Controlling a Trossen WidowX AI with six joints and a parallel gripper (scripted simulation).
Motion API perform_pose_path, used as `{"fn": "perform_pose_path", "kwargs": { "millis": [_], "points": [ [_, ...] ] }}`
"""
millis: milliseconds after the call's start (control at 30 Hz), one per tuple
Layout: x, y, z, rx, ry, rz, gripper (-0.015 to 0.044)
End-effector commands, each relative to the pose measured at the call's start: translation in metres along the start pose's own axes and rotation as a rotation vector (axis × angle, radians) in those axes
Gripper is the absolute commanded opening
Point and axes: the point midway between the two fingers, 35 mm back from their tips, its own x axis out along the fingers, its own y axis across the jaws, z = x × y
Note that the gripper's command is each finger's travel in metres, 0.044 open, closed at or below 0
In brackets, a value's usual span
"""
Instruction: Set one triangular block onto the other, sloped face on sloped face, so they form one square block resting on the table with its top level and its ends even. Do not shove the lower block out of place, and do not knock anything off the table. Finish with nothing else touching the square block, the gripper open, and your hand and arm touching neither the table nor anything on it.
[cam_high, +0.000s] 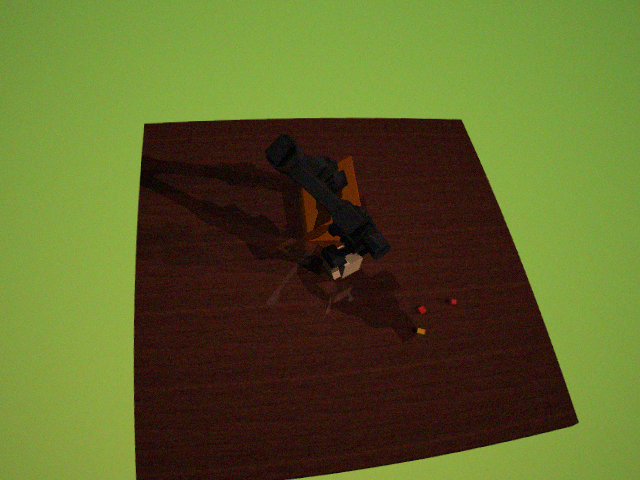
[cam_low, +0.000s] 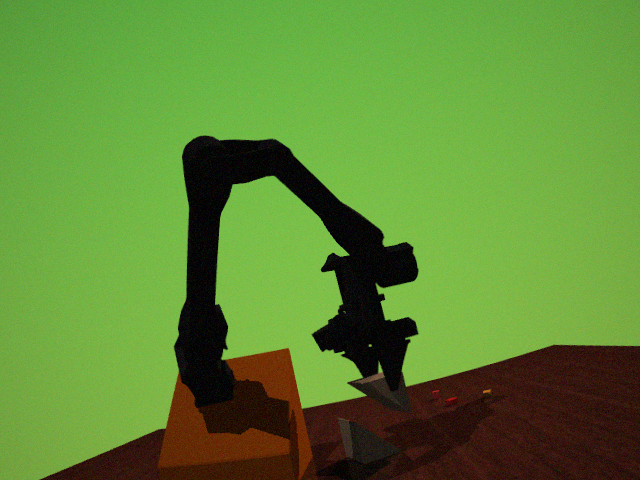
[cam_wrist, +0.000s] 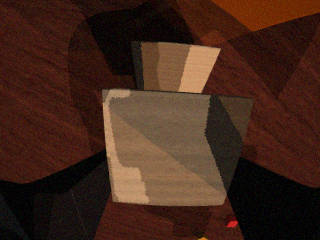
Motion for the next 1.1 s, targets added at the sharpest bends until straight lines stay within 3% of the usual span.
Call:
{"fn": "perform_pose_path", "kwargs": {
  "millis": [0,233,1067],
  "points": [
    [0.006,0.000,0.002,0.006,-0.004,0.007,0.0000],
    [0.030,-0.001,0.013,0.001,-0.026,-0.004,0.0000],
    [0.029,-0.001,0.017,0.009,-0.022,0.011,0.0000]
  ]
}}
